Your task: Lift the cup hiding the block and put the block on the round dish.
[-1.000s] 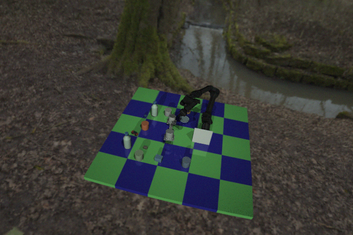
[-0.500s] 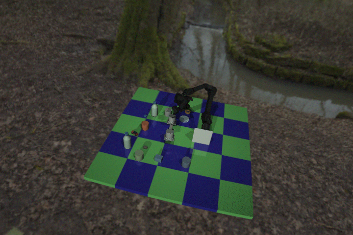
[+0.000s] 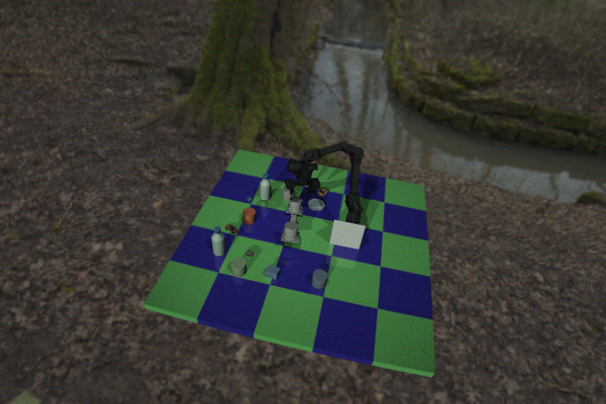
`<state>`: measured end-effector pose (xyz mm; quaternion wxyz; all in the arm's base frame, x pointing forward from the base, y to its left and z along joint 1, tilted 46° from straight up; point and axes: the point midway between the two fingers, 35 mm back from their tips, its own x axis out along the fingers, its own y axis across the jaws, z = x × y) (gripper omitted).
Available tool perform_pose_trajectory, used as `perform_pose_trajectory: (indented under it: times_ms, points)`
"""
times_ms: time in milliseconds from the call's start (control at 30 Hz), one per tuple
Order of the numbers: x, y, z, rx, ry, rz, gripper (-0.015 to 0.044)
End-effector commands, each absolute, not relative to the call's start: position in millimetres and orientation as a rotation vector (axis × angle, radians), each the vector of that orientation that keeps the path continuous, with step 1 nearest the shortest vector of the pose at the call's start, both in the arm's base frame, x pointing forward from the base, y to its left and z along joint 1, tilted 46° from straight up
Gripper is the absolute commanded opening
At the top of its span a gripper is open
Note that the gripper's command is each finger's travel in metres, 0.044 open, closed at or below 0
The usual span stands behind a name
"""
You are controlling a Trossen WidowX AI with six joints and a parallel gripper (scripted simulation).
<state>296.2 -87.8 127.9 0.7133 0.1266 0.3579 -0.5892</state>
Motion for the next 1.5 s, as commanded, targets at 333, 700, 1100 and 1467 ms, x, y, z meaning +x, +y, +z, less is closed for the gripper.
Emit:
perform_pose_trajectory:
  times_ms: [333, 700, 1100, 1467]
  points:
    - [308.7, -148.2, 126.3, 0.6, 0.627, -1.608, 0.044]
    - [306.9, -159.6, 116.0, 0.603, 0.624, -1.611, 0.044]
    - [306.2, -170.5, 105.1, 0.604, 0.624, -1.611, 0.044]
    - [304.4, -183.1, 92.8, 0.604, 0.624, -1.611, 0.044]
